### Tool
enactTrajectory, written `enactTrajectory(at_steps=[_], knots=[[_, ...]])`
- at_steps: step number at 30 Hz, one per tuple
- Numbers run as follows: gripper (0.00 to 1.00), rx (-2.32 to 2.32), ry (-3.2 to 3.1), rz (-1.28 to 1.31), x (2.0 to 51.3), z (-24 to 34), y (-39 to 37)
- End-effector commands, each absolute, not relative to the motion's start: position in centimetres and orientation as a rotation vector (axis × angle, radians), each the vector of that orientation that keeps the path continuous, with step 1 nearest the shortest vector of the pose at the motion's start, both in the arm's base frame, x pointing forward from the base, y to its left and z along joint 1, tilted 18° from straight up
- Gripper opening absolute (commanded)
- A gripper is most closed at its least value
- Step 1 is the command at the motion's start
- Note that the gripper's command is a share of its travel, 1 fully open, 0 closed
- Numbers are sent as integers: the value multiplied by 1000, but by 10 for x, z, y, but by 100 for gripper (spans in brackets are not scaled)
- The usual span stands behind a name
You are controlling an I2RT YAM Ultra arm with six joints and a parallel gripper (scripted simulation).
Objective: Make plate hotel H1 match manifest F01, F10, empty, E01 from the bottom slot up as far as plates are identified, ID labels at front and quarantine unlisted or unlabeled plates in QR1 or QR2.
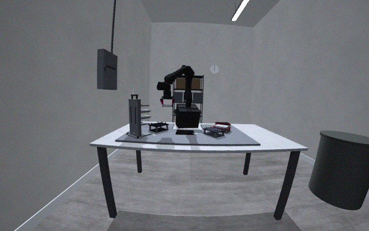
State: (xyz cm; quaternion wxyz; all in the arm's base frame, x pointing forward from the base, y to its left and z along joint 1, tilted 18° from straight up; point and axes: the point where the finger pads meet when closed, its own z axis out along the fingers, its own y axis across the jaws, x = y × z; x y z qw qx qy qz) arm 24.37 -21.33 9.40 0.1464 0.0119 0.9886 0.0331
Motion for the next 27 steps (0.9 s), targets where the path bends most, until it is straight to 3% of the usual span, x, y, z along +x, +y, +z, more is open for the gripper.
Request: enactTrajectory(at_steps=[1,27], knots=[[86,-46,2827,54,247,103,-209],[86,-560,2769,-28,261,109,-174]])
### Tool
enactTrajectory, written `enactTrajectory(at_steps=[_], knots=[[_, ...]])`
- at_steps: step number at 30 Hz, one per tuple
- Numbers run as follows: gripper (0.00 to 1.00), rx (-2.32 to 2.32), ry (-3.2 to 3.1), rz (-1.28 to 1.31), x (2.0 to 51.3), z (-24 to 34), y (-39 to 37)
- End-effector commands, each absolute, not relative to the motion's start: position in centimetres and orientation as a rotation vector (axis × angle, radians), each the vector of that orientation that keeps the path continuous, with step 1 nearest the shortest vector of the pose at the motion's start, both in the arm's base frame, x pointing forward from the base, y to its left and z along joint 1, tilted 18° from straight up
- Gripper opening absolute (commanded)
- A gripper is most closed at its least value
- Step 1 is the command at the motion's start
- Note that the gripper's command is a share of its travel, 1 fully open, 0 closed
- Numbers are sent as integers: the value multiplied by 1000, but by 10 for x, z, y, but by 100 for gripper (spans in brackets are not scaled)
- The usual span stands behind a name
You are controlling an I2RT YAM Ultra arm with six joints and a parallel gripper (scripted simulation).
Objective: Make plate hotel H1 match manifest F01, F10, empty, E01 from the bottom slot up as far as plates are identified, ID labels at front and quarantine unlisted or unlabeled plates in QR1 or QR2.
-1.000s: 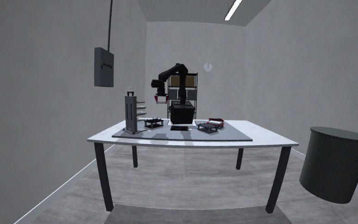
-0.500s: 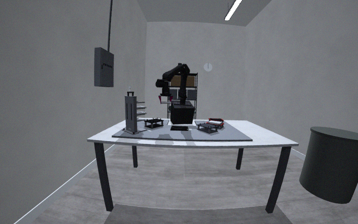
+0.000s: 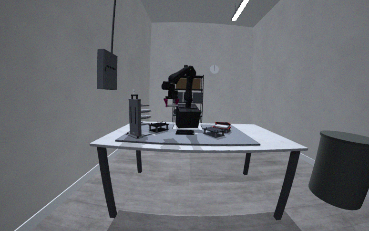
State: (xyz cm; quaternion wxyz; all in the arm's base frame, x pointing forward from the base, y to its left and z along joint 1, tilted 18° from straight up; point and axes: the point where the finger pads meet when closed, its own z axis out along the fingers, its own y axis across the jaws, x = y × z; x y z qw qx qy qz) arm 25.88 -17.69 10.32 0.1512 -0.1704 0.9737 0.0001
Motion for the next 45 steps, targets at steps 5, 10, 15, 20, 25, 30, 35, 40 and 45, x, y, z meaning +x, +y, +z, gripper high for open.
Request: enactTrajectory(at_steps=[5,10,15,20,25,30,35,40,45], knots=[[86,-675,2744,-46,264,111,-157],[86,-789,2714,-64,267,113,-141],[86,-857,2694,-75,269,114,-131],[86,-969,2658,-93,272,116,-115],[86,-1080,2617,-111,272,116,-113],[86,-1167,2582,-126,272,116,-113],[86,-1254,2543,-140,272,116,-113],[86,-1402,2470,-165,272,117,-96],[86,-1547,2389,-189,272,117,-80]])
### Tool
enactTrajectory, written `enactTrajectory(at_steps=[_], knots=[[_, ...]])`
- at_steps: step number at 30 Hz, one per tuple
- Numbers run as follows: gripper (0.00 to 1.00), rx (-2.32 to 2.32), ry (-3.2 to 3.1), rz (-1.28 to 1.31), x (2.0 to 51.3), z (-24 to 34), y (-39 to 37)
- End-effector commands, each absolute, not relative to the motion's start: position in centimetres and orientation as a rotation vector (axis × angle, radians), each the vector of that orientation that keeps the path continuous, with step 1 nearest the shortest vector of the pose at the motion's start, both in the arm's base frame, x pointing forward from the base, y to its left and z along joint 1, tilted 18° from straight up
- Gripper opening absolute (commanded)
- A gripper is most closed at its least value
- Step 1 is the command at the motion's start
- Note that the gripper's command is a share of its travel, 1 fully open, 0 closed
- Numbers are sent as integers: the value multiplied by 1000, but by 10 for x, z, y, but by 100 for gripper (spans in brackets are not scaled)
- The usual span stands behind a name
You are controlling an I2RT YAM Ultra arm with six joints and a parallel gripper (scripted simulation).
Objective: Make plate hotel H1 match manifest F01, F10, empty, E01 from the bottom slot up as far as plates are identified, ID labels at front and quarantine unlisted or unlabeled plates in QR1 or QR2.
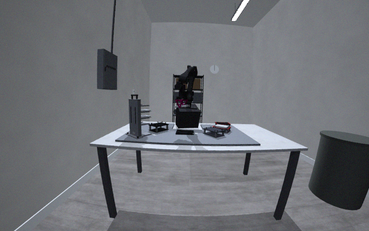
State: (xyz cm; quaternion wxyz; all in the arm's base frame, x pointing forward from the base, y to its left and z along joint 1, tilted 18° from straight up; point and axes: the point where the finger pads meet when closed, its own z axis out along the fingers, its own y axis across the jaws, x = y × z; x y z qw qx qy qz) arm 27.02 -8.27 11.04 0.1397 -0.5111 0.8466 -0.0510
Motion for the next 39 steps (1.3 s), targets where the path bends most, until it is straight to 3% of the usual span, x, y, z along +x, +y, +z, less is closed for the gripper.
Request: enactTrajectory(at_steps=[1,17,39], knots=[[86,-1575,2371,-194,272,117,-76],[86,-1938,2111,-257,271,119,-48],[86,-1938,2111,-256,288,74,-47]])
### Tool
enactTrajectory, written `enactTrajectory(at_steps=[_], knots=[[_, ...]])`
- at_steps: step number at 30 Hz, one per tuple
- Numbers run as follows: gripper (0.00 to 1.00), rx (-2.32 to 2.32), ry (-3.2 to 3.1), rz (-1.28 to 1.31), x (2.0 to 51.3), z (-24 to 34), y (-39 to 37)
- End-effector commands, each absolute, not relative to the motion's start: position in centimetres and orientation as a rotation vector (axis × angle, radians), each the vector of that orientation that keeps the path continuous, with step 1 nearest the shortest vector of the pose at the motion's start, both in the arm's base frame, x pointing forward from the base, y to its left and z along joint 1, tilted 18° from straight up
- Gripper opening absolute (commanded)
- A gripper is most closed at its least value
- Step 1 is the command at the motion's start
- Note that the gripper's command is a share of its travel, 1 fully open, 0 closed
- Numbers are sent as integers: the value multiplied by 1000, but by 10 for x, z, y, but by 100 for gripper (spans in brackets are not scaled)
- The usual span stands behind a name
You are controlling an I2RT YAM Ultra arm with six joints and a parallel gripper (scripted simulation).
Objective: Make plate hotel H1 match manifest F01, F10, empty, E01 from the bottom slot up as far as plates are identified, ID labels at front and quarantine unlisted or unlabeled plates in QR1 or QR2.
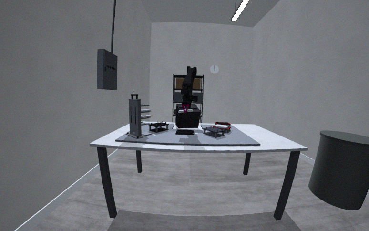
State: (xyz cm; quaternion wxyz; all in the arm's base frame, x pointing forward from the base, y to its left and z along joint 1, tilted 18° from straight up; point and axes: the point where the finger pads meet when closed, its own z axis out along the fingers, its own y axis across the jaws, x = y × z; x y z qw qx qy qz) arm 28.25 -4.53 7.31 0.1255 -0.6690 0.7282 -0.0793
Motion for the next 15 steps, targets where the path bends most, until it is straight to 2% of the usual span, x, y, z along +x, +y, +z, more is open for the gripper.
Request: enactTrajectory(at_steps=[1,15], knots=[[86,-1938,2111,-256,289,71,-47],[86,-1938,2111,-256,300,41,-45]])
